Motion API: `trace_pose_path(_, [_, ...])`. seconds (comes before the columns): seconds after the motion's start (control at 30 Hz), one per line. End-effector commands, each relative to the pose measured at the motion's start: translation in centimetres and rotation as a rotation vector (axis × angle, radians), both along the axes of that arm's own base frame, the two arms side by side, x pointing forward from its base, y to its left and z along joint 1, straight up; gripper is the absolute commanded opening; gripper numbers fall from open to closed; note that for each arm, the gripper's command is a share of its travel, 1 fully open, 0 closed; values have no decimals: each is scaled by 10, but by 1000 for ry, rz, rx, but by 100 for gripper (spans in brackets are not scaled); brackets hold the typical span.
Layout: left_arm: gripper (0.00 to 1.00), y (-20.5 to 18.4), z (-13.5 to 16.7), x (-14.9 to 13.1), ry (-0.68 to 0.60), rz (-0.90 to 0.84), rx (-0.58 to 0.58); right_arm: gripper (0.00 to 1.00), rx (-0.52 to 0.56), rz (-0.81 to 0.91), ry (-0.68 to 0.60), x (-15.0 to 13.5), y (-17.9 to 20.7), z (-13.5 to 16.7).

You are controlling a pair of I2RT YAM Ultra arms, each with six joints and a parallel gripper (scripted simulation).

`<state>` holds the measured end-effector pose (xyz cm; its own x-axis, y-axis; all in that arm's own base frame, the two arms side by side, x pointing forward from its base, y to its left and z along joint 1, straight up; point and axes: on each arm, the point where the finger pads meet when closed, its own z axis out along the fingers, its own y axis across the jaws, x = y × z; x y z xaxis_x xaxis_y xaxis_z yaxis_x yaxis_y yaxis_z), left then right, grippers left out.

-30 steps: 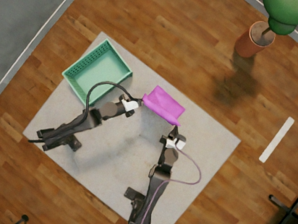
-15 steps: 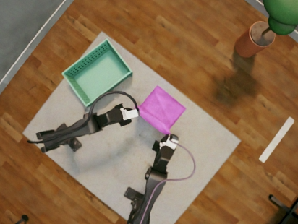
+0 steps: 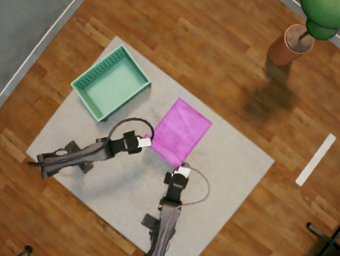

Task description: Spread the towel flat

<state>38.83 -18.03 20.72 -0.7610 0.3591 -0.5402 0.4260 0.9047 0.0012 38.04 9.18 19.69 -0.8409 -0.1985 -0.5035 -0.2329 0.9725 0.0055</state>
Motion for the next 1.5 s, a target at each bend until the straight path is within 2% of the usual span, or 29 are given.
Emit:
trace_pose_path(0.0, [0, -7, -8, -17, -57, -21, -29, 0, 11, 26, -107, -11, 6, 1])
trace_pose_path(0.07, [0, -7, -8, -17, -57, -21, -28, 0, 11, 26, -107, -11, 6, 1])
trace_pose_path(0.1, [0, -10, -24, -32, -57, -44, -28, 0, 11, 42, -106, -26, 8, -15])
trace_pose_path(0.17, [0, -10, -24, -32, -57, -43, -28, 0, 11, 42, -106, -26, 8, -15])
trace_pose_path(0.2, [0, -13, -39, -47, -56, -68, -28, 0, 12, 60, -106, -41, 10, -30])
trace_pose_path(0.33, [0, -13, -39, -47, -57, -67, -28, 0, 12, 60, -106, -41, 10, -30])
trace_pose_path(0.37, [0, -16, -55, -61, -56, -92, -28, 0, 13, 78, -106, -55, 12, -45])
trace_pose_path(0.43, [0, -16, -54, -61, -56, -92, -28, 0, 13, 78, -106, -55, 12, -45])
trace_pose_path(0.47, [0, -18, -69, -75, -56, -118, -29, 0, 13, 98, -105, -69, 14, -60])
trace_pose_path(0.53, [0, -18, -69, -75, -55, -118, -29, 0, 14, 97, -105, -69, 14, -60])
trace_pose_path(0.57, [0, -21, -83, -89, -55, -145, -29, 0, 14, 117, -105, -83, 16, -74])
trace_pose_path(0.63, [0, -21, -83, -89, -55, -145, -29, 0, 15, 117, -105, -83, 16, -74])
trace_pose_path(0.67, [0, -24, -97, -102, -54, -172, -30, 0, 16, 138, -104, -96, 18, -88])
trace_pose_path(0.73, [0, -24, -97, -102, -54, -172, -30, 0, 16, 137, -104, -96, 18, -88])
trace_pose_path(0.77, [0, -26, -110, -114, -54, -199, -31, 0, 16, 159, -104, -108, 20, -101])
trace_pose_path(0.9, [0, -26, -110, -114, -54, -199, -31, 0, 17, 158, -104, -108, 20, -101])
trace_pose_path(0.93, [0, -29, -122, -126, -53, -225, -31, 0, 17, 180, -104, -120, 21, -113])
trace_pose_path(1.0, [0, -29, -122, -126, -53, -225, -31, 0, 18, 180, -104, -120, 21, -113])
trace_pose_path(1.03, [0, -31, -133, -136, -53, -252, -32, 0, 18, 202, -103, -131, 23, -125])
trace_pose_path(1.1, [0, -31, -133, -136, -53, -252, -32, 0, 19, 201, -103, -131, 23, -125])
trace_pose_path(1.23, [0, -35, -153, -156, -52, -300, -33, 0, 21, 243, -102, -150, 26, -145])
trace_pose_path(1.47, [0, -36, -162, -164, -49, -322, -32, 0, 23, 262, -102, -159, 27, -153])
